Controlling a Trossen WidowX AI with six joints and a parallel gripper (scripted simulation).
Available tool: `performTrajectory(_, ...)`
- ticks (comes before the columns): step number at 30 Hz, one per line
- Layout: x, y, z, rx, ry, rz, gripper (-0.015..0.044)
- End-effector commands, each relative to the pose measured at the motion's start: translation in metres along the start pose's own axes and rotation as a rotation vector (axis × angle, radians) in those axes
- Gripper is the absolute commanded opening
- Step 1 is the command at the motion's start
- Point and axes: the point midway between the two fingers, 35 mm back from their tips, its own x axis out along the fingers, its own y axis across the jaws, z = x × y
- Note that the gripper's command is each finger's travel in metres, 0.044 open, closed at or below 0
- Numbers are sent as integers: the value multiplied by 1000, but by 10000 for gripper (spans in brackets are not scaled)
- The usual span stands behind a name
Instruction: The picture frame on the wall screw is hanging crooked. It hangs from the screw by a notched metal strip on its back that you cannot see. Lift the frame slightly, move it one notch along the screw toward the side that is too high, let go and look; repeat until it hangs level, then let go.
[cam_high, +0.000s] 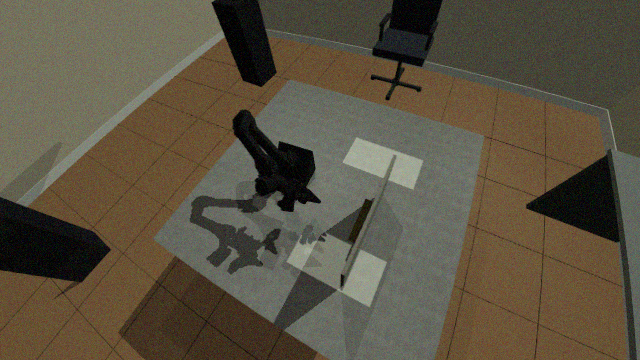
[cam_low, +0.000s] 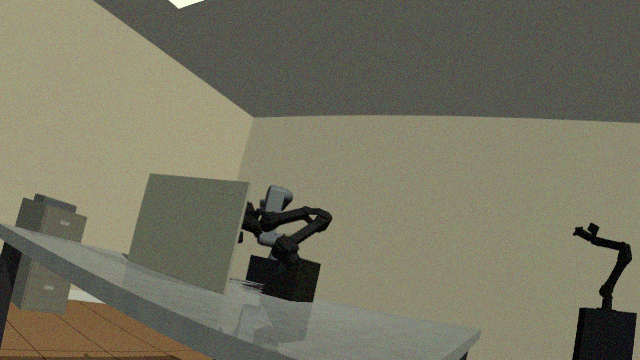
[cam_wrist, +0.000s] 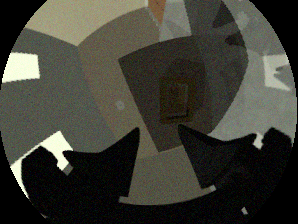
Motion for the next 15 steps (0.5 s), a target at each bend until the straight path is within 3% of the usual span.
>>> performTrajectory(1,23,-14,4,9,2,-11,260)
performTrajectory(7,50,-32,4,11,1,-11,260)
performTrajectory(15,48,-33,3,11,1,-11,260)
